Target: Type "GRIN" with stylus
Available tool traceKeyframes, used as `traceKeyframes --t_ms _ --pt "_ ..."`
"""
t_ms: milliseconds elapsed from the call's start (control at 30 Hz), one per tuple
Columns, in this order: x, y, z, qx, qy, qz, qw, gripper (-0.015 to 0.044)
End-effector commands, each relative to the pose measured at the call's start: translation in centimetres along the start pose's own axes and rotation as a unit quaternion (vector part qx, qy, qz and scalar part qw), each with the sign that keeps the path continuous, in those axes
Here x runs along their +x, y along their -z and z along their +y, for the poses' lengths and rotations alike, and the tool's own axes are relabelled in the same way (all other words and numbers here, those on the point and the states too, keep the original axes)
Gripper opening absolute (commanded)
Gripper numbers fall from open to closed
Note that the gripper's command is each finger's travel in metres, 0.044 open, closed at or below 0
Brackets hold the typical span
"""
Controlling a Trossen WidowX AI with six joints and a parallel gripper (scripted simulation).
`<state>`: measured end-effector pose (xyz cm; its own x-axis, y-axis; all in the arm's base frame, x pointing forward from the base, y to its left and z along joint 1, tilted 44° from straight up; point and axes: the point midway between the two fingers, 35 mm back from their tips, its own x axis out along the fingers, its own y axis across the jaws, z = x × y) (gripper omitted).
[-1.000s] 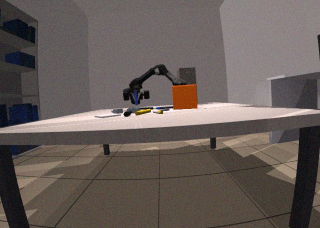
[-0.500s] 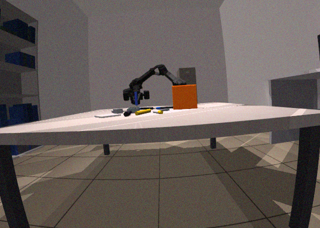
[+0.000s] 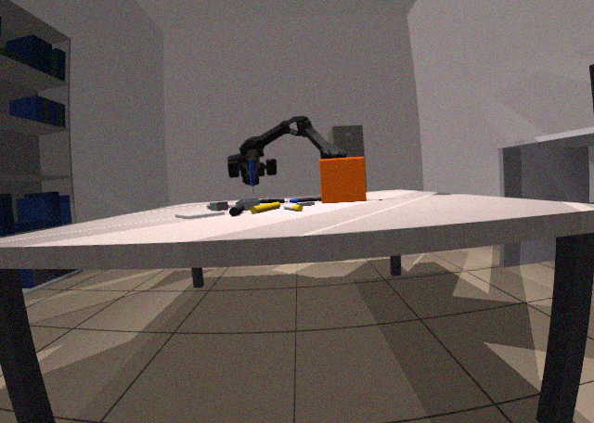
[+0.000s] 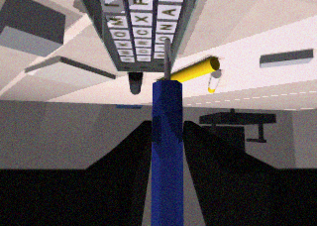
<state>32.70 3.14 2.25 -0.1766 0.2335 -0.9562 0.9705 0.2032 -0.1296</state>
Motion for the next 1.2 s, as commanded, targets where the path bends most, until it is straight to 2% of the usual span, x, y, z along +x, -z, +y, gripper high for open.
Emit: traceKeyframes --t_ms 0,100,167,533,1167 --pt "0.0 0.0 0.0 -0.001 0.000 0.000 1.000 0.0071" --pt "0.0 0.0 0.0 -0.001 0.000 0.000 1.000 0.0051" --pt "0.3 0.2 0.2 -0.001 0.000 0.000 1.000 0.0000" --pt "5.9 4.0 2.1 0.004 0.001 0.006 1.000 0.0000" --pt "6.9 2.4 2.1 0.004 0.001 0.005 1.000 0.0000"
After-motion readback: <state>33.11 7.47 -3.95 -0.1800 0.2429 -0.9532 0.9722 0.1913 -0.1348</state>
